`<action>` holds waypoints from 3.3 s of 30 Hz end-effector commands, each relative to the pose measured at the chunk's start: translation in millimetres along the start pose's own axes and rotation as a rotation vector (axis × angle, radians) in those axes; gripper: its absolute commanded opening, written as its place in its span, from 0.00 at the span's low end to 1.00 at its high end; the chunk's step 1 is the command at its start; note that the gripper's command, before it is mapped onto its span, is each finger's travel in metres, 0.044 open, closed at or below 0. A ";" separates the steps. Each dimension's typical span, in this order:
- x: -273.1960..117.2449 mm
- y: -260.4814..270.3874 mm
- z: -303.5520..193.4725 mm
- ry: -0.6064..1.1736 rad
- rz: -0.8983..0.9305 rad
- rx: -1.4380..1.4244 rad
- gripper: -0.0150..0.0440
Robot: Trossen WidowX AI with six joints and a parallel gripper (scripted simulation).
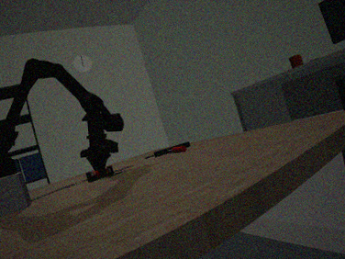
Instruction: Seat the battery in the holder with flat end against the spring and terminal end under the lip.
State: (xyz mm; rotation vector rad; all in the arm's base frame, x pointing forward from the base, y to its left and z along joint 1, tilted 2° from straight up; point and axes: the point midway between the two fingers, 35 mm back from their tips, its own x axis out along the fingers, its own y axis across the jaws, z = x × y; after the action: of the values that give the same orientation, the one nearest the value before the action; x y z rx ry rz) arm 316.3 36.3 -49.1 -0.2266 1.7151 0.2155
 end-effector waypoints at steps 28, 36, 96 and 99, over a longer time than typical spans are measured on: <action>2.4 0.6 -8.3 -0.078 -0.005 -0.011 0.38; 2.9 0.8 -11.7 -0.081 -0.007 -0.011 0.38; -83.5 5.8 -30.7 -0.084 -0.006 -0.007 1.00; -83.5 5.8 -30.7 -0.084 -0.006 -0.007 1.00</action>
State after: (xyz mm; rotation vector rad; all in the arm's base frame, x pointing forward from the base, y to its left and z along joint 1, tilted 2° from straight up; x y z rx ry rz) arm 298.2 35.6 37.4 -0.2297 1.6313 0.2261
